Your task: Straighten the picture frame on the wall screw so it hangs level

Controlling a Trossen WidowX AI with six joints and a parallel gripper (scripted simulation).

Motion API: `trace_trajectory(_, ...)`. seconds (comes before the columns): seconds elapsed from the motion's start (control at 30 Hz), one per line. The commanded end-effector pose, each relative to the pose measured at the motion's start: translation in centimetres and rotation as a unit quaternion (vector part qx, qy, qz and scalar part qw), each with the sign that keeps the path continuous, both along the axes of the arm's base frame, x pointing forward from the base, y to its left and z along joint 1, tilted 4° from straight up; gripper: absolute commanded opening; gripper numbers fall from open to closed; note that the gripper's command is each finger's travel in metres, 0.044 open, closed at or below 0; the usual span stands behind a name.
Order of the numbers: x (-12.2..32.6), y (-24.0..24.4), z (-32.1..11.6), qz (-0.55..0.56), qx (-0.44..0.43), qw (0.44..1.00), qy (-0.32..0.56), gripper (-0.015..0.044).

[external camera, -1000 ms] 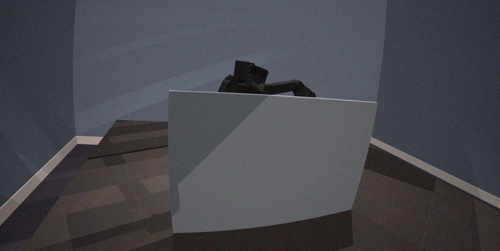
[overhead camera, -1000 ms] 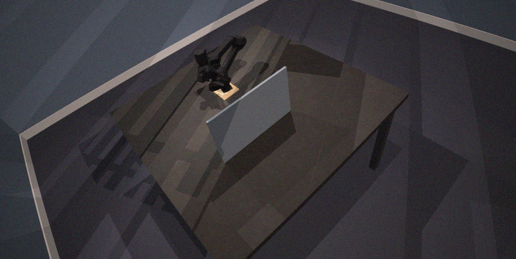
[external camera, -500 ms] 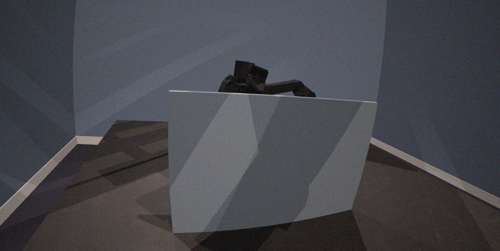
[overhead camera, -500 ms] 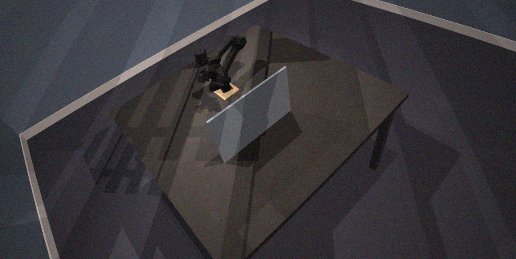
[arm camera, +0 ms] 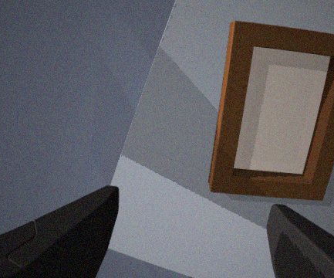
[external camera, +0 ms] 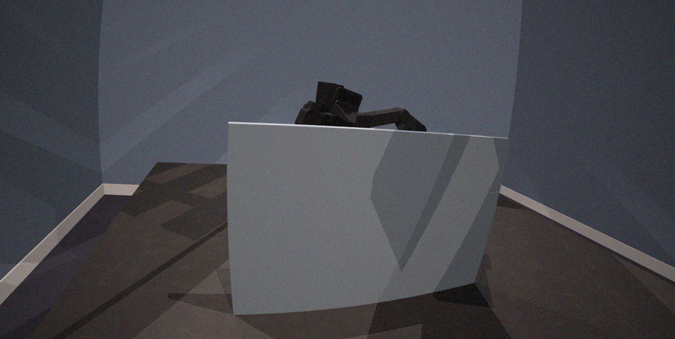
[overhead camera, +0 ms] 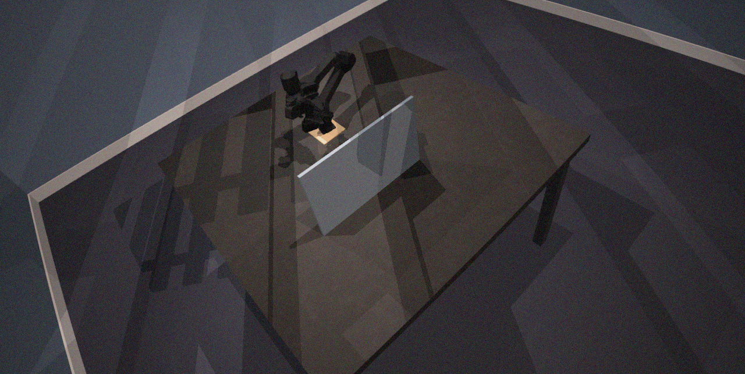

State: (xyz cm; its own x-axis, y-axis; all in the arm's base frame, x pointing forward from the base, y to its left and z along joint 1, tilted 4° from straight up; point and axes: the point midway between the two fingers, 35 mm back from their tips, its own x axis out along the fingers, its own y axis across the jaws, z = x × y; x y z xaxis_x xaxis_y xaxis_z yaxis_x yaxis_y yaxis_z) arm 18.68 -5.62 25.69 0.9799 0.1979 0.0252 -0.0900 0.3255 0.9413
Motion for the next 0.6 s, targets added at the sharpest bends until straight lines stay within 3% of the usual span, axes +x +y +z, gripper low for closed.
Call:
trace_trajectory(0.0,0.0,0.0,0.0,-0.001,-0.001,1.000,-0.001,0.0260)
trace_trajectory(0.33,0.1,0.0,0.0,0.000,-0.001,1.000,0.000,0.0260)
trace_trajectory(0.57,4.1,-0.4,-1.8,-0.003,-0.007,1.000,-0.007,0.0260)
